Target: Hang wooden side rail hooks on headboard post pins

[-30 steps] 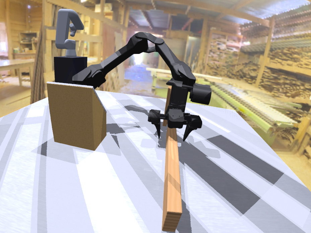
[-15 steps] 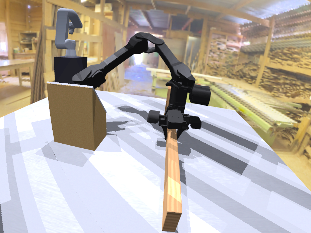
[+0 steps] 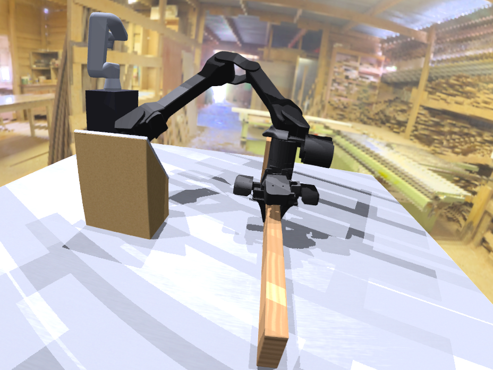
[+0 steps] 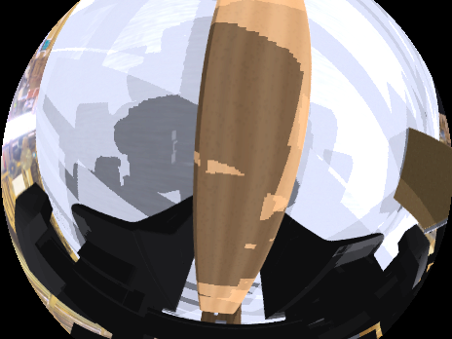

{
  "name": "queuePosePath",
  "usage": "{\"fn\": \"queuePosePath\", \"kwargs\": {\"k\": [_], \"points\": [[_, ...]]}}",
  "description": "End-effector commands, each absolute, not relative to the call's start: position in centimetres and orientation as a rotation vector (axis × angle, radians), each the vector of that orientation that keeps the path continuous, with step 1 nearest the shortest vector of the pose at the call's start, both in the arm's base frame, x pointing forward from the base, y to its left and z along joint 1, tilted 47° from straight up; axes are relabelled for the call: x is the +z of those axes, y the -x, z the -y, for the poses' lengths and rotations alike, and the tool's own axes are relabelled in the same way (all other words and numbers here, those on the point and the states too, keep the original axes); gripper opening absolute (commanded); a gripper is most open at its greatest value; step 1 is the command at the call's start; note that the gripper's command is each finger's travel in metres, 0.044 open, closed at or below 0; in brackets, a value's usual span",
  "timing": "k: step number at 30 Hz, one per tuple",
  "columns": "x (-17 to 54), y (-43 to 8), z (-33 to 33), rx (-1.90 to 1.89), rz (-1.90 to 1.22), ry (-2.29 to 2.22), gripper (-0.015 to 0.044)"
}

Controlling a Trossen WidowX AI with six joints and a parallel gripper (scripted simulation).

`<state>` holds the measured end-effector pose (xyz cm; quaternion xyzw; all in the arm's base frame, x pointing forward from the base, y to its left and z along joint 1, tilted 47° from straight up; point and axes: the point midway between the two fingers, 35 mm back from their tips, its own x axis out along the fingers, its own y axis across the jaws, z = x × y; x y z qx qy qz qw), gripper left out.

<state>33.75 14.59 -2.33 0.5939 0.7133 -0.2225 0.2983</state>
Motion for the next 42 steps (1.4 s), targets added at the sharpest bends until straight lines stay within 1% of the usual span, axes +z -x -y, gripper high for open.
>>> {"fn": "queuePosePath", "kwargs": {"k": [1, 28, 42], "points": [[-2.3, -33.6, -14.6, -0.591, -1.899, -1.581, 0.0], [-2.3, -32.5, -14.3, -0.591, -1.899, -1.581, 0.0], [-2.2, -32.9, -14.5, -0.591, -1.899, -1.581, 0.0]]}}
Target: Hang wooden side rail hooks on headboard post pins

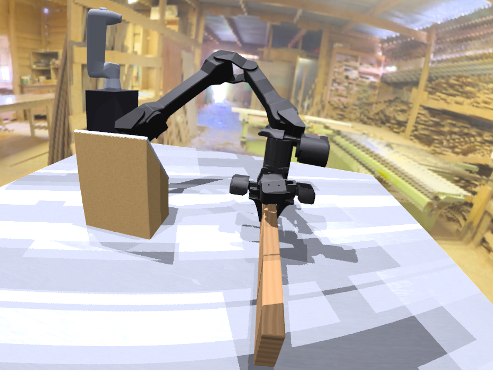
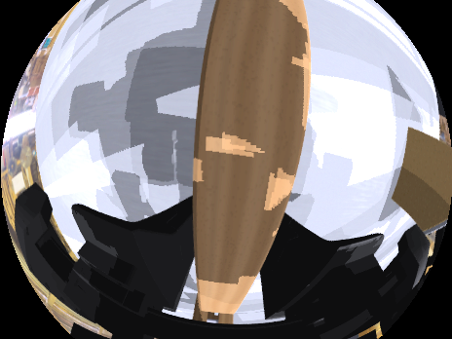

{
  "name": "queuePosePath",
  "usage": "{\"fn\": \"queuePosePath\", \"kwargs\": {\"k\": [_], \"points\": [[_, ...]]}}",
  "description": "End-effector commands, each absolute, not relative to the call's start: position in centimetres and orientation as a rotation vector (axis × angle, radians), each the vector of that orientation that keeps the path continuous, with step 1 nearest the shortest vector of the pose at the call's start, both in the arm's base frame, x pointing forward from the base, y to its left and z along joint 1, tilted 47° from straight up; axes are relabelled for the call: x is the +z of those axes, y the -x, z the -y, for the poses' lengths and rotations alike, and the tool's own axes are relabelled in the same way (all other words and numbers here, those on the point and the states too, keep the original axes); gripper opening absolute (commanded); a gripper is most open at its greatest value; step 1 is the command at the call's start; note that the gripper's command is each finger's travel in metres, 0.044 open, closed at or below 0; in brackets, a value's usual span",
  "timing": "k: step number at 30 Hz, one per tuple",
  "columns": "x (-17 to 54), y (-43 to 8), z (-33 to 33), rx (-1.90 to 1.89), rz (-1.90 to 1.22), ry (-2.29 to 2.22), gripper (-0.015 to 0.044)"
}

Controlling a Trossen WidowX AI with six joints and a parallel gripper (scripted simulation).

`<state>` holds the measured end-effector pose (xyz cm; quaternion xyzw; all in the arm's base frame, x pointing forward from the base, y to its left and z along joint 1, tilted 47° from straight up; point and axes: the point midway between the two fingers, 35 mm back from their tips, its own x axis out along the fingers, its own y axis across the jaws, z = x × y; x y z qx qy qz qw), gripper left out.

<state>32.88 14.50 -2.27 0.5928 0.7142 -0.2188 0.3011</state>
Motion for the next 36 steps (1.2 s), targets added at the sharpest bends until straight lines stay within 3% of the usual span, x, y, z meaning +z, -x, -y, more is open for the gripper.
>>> {"fn": "queuePosePath", "kwargs": {"k": [1, 36], "points": [[-2.17, -32.92, -14.44, -0.591, -1.899, -1.581, 0.0], [-1.78, -33.0, -14.02, -0.591, -1.899, -1.581, 0.0]]}}
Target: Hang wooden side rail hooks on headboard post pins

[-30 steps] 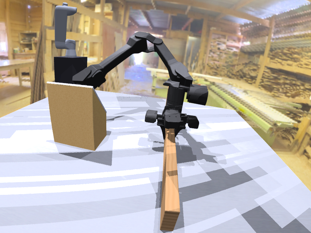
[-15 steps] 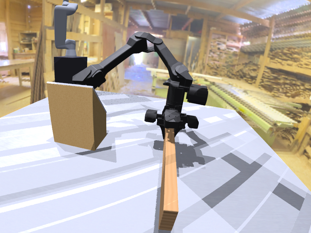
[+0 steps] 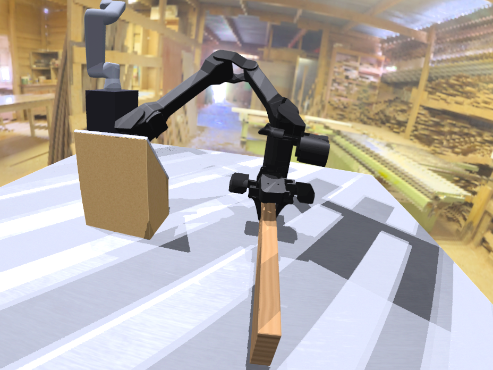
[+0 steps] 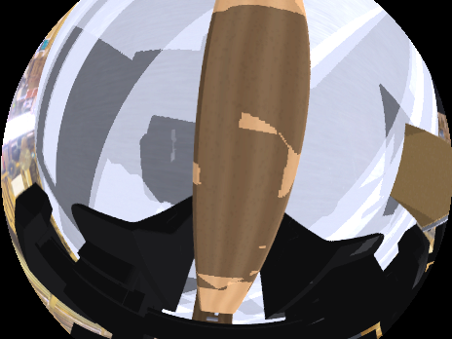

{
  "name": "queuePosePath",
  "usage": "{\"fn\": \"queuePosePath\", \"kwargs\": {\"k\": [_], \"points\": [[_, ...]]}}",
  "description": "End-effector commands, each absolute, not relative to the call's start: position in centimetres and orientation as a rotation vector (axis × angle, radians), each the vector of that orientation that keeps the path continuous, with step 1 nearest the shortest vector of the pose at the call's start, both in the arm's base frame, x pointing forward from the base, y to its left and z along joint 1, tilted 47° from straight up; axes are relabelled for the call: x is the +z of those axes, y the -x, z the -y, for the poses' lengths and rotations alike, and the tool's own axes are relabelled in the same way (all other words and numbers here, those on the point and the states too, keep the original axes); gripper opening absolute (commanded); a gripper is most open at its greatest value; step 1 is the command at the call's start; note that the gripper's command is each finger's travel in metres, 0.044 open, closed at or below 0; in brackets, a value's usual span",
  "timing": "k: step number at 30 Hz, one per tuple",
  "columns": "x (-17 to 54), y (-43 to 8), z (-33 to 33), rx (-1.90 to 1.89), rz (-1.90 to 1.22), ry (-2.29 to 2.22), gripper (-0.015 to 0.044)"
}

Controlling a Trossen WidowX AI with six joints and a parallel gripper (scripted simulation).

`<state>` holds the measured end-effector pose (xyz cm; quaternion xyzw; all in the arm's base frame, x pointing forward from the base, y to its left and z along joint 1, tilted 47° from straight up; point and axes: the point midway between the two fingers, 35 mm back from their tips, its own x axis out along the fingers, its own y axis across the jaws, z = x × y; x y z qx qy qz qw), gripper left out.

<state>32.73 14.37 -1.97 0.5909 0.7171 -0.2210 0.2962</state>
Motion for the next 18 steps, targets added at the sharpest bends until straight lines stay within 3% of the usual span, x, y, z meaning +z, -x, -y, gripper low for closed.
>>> {"fn": "queuePosePath", "kwargs": {"k": [1, 18], "points": [[-1.76, -33.0, -14.01, -0.591, -1.899, -1.581, 0.0], [-1.57, -33.03, -13.81, -0.591, -1.899, -1.581, 0.0]]}}
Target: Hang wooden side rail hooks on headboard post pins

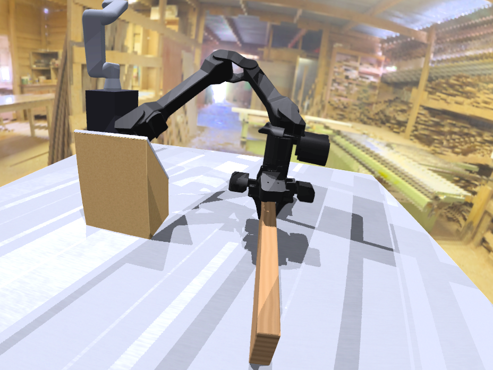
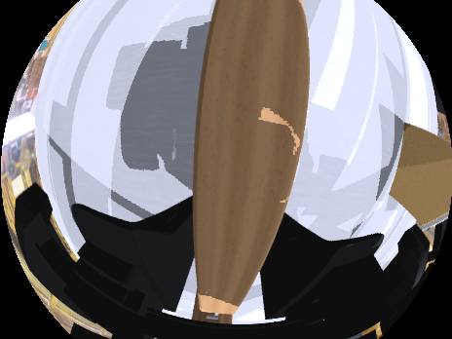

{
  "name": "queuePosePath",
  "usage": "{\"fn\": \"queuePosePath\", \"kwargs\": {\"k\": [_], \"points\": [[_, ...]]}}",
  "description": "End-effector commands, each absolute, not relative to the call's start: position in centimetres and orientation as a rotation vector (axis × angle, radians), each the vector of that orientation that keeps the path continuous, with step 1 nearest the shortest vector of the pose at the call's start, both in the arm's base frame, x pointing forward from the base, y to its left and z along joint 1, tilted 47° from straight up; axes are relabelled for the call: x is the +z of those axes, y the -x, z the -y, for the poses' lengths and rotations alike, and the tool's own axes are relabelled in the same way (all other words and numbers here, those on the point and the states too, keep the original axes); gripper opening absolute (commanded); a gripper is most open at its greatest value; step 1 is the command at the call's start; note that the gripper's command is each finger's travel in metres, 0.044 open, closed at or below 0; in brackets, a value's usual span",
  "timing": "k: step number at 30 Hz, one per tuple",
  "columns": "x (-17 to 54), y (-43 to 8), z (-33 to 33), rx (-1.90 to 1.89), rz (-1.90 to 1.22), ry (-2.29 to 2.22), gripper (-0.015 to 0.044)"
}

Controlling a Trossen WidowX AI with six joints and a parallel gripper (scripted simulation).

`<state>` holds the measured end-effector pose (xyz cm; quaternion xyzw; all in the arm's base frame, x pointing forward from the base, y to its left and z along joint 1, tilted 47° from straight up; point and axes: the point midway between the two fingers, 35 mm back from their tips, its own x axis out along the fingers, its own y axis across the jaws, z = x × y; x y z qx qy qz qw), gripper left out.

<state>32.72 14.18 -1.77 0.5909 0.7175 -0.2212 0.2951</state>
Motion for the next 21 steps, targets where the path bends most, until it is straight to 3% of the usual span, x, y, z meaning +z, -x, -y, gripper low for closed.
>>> {"fn": "queuePosePath", "kwargs": {"k": [1, 21], "points": [[-1.56, -33.03, -13.79, -0.591, -1.899, -1.581, 0.0], [-1.33, -33.08, -13.55, -0.591, -1.899, -1.581, 0.0]]}}
